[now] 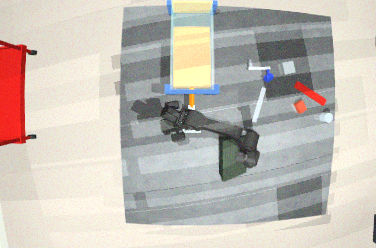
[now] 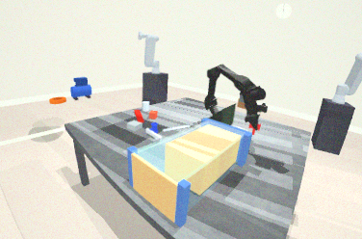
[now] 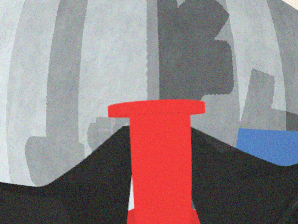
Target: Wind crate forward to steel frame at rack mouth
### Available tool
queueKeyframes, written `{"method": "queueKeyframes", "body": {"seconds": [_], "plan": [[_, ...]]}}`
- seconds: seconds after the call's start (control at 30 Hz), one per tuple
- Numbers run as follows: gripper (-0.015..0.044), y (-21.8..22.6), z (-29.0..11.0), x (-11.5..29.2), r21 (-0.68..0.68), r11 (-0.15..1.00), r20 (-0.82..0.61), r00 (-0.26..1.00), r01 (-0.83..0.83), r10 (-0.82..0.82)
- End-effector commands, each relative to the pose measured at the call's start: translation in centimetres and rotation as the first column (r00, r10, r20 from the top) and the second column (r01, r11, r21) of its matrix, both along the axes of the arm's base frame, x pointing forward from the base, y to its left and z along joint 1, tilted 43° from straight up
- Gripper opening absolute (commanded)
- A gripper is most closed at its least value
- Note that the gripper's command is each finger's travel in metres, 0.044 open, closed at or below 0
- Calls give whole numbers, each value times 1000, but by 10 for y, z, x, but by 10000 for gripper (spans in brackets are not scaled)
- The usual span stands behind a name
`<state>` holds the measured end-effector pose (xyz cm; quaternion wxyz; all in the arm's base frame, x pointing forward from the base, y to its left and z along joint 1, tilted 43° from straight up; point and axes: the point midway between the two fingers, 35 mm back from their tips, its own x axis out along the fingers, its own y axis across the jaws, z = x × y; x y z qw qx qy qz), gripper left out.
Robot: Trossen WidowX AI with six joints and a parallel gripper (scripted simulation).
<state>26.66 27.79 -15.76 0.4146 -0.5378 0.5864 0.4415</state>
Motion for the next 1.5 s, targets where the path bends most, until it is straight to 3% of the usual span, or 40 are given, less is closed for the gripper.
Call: {"method": "queueKeyframes", "body": {"seconds": [0.0, 1.47], "plan": [[0, 4, -2, -21, 2, 1000, -38, 999, -6, 6], [0, 3, 6, -77, 2, 1000, -42, 999, -6, 6]]}}
